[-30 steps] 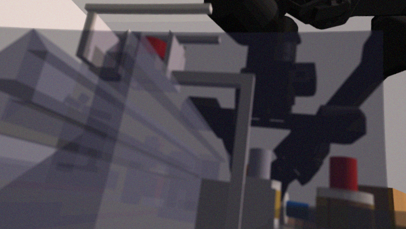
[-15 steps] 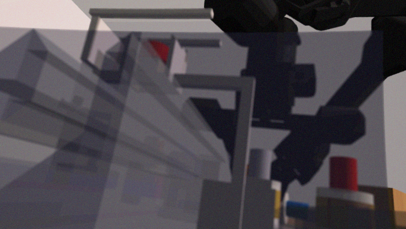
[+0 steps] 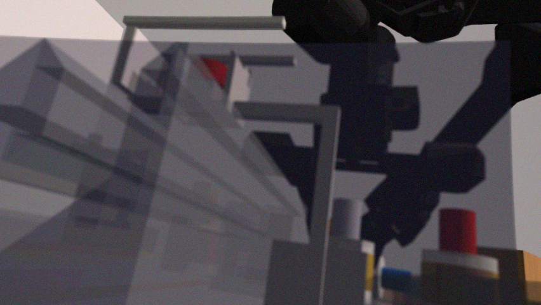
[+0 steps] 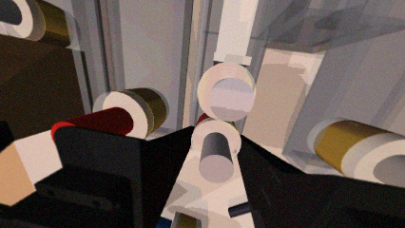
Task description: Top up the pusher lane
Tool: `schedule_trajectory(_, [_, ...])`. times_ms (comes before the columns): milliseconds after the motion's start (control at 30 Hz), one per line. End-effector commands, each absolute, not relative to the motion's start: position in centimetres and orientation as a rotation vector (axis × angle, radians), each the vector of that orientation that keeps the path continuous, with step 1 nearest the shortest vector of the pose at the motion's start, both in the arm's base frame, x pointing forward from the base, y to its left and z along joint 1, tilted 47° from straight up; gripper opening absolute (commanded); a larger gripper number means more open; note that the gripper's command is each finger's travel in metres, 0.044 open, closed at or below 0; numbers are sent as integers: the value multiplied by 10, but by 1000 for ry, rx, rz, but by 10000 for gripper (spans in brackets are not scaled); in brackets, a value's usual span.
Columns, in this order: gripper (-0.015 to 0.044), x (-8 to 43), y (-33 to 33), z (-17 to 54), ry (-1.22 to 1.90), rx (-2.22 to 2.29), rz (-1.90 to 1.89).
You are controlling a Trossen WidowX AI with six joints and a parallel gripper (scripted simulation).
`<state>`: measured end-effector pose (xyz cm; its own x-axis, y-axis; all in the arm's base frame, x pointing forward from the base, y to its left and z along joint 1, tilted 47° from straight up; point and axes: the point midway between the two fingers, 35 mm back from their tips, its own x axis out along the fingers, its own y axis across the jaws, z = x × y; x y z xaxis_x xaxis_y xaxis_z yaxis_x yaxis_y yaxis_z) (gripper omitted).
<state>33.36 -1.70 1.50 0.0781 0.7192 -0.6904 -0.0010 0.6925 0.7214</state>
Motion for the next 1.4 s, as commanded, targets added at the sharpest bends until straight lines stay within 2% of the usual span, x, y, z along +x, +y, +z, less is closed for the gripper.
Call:
schedule_trajectory(0, [0,333,-17,15,1398,641,604])
schedule_trajectory(233, [0,333,-17,15,1398,641,604])
schedule_trajectory(600, [289,333,-17,15,1398,641,604])
schedule_trajectory(1100, [295,331,-31,29,1399,640,603])
schedule_trajectory(1367, [295,310,-32,28,1400,640,602])
